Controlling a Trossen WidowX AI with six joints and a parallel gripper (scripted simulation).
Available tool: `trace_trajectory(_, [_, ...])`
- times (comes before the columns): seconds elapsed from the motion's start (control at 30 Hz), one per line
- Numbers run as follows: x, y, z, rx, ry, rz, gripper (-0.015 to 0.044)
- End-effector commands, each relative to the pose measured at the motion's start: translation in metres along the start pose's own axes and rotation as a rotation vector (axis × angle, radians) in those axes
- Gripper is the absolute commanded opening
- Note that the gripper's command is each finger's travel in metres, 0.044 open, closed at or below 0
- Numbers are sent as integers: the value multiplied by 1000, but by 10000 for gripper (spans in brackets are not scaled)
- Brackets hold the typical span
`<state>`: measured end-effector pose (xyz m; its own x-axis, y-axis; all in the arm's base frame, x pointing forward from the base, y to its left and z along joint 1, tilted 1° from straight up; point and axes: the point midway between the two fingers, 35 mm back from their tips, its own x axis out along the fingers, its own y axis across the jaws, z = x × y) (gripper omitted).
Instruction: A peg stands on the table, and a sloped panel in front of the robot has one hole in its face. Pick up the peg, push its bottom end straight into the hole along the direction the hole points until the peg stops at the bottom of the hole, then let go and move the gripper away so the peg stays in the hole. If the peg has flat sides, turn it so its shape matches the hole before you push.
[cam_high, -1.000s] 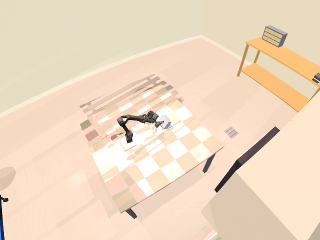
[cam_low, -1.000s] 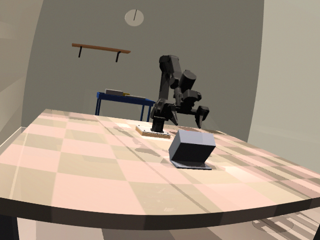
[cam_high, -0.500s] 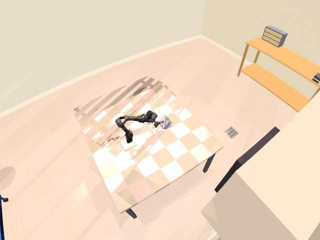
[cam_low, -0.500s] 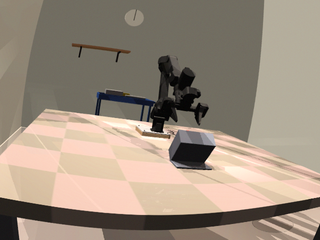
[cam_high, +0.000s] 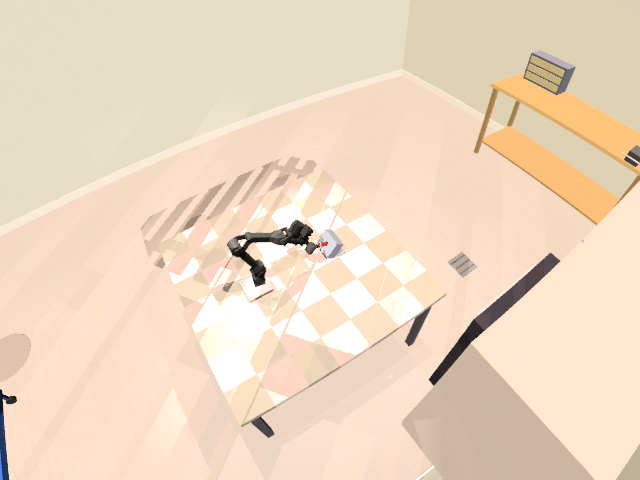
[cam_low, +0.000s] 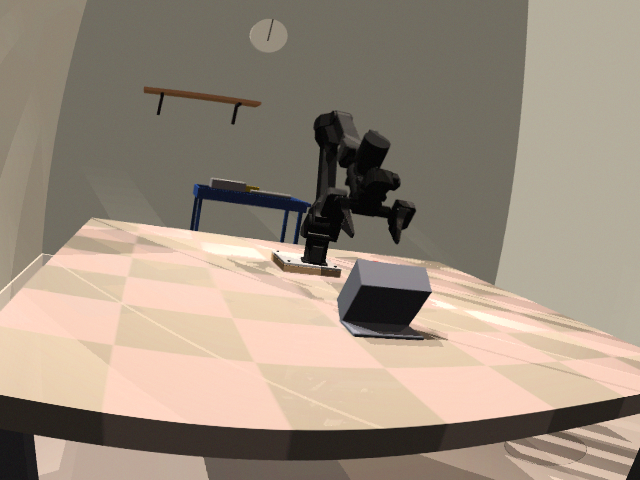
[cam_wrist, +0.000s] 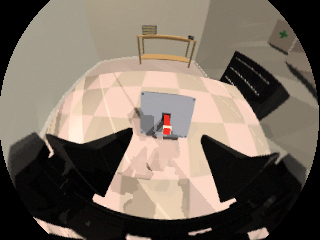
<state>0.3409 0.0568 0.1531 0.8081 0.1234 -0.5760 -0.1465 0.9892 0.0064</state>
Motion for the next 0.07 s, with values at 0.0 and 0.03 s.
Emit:
trace_trajectory(0.0, [-5, 0, 0, 5, 2, -3, 440])
trace_trajectory(0.03, [-5, 0, 0, 5, 2, -3, 440])
